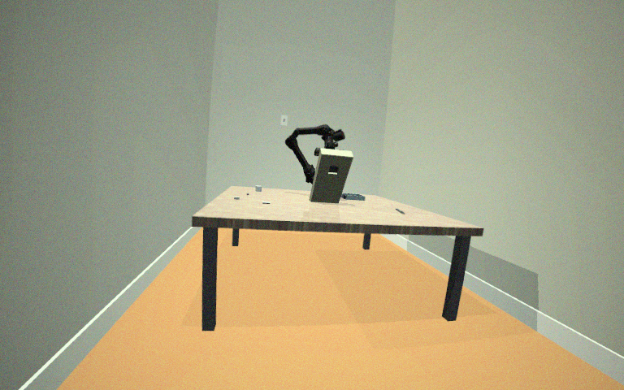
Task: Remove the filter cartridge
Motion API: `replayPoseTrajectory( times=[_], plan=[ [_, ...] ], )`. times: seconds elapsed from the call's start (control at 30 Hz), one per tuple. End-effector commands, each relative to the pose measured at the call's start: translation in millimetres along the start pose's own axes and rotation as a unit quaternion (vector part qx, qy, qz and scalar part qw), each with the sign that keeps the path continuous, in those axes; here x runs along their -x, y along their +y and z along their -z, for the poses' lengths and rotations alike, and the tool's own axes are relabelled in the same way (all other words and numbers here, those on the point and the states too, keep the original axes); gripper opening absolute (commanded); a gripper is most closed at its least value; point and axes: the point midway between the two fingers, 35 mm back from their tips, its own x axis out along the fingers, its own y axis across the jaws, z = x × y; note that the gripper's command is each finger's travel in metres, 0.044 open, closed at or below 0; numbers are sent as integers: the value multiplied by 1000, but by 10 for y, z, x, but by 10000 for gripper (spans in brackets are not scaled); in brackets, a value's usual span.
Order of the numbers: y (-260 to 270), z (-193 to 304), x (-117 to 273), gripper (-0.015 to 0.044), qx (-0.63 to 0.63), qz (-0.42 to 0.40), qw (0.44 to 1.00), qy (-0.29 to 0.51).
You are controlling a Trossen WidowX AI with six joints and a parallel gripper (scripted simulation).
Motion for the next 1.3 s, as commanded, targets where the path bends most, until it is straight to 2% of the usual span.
replayPoseTrajectory(
  times=[0.0,0.2,0.87,0.93,1.27],
  plan=[
    [5,-20,211,0,-3,-1,1000,-1],
    [-14,-12,475,0,-3,3,1000,-2],
    [889,-10,338,0,-6,0,1000,-3],
    [824,20,352,0,11,-2,1000,2],
    [1440,408,525,0,182,-100,978,27]
  ],
)
